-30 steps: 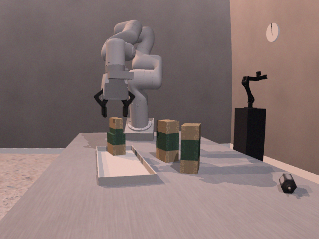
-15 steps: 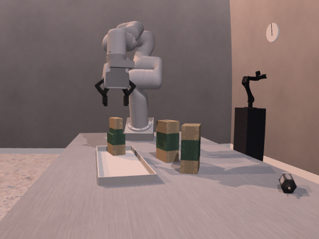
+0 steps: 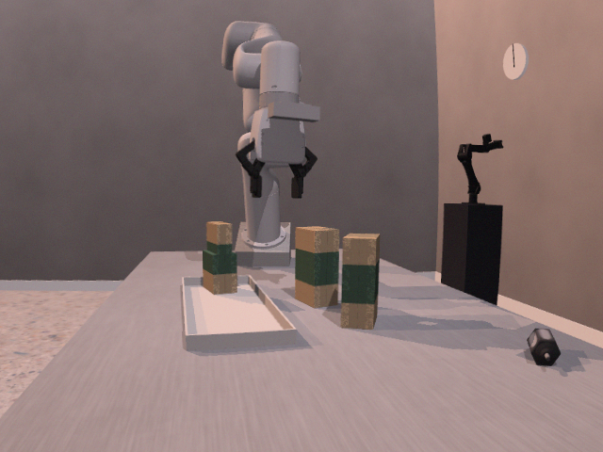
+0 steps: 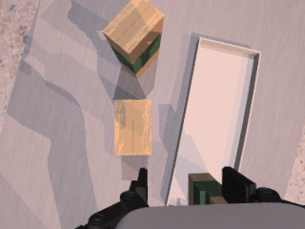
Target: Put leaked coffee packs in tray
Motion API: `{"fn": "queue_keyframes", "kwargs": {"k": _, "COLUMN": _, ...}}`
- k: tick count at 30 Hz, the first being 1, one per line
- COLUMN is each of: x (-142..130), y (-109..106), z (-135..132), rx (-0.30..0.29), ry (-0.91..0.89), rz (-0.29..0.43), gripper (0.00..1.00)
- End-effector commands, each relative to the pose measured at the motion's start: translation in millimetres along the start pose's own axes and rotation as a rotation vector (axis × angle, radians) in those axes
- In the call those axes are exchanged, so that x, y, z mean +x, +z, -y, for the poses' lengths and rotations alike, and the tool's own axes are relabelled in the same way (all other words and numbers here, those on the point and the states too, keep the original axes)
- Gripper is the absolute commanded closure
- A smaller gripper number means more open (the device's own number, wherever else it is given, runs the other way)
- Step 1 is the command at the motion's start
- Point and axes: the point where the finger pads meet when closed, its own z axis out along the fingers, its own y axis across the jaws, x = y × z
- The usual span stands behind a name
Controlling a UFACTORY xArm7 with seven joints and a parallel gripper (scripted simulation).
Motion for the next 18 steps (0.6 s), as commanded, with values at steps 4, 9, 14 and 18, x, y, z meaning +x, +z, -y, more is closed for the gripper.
{"fn": "queue_keyframes", "kwargs": {"k": 4, "x": 49.5, "y": 7.4, "z": 56.6, "rx": 0.018, "ry": 0.004, "rz": 0.006, "gripper": 0.13}}
{"fn": "queue_keyframes", "kwargs": {"k": 9, "x": 50.2, "y": 7.5, "z": 57.9, "rx": 0.018, "ry": 0.003, "rz": 0.006, "gripper": 0.13}}
{"fn": "queue_keyframes", "kwargs": {"k": 14, "x": 50.2, "y": 7.7, "z": 57.9, "rx": 0.018, "ry": 0.003, "rz": 0.006, "gripper": 0.13}}
{"fn": "queue_keyframes", "kwargs": {"k": 18, "x": 50.3, "y": 16.8, "z": 58.1, "rx": 0.018, "ry": 0.003, "rz": 0.006, "gripper": 0.13}}
